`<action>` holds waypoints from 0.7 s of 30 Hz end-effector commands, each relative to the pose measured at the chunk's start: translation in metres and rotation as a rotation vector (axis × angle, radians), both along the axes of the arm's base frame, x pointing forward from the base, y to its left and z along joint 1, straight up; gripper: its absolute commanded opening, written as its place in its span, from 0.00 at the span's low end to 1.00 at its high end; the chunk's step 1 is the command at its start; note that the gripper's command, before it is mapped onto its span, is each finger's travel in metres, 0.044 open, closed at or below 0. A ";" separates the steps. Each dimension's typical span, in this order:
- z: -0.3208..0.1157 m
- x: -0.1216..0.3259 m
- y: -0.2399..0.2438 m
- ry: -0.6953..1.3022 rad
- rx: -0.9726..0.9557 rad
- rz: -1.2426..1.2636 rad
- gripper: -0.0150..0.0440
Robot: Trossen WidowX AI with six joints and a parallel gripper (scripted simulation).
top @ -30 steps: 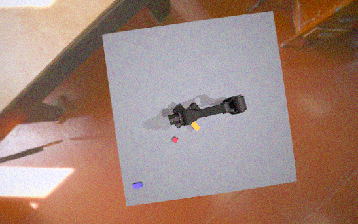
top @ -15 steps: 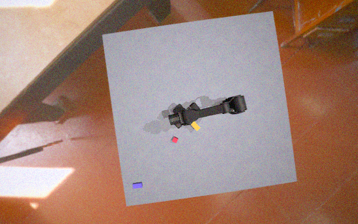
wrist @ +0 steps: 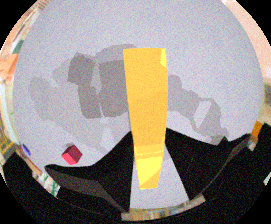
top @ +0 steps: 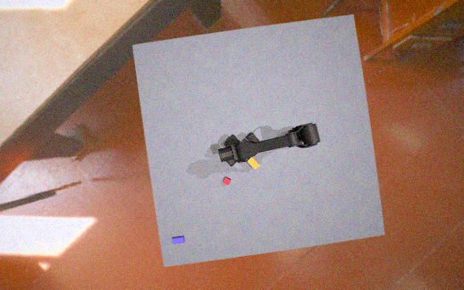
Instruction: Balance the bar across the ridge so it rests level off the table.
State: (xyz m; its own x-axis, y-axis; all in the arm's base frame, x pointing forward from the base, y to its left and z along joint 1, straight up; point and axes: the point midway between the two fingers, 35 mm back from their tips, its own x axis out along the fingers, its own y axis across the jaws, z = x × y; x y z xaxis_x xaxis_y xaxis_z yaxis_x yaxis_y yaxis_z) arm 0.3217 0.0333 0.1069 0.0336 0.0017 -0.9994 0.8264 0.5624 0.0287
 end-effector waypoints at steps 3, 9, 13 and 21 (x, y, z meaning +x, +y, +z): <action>-0.001 0.000 0.000 -0.001 0.002 -0.005 0.25; -0.002 0.000 0.000 -0.001 0.002 -0.005 0.25; -0.002 0.000 0.000 -0.001 0.002 -0.005 0.25; -0.003 0.000 0.000 -0.001 0.002 -0.005 0.25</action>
State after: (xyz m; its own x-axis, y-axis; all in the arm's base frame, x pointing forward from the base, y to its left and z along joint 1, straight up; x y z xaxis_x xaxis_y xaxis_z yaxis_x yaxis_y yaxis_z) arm 0.3218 0.0334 0.1059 0.0346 0.0027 -0.9994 0.8265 0.5621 0.0302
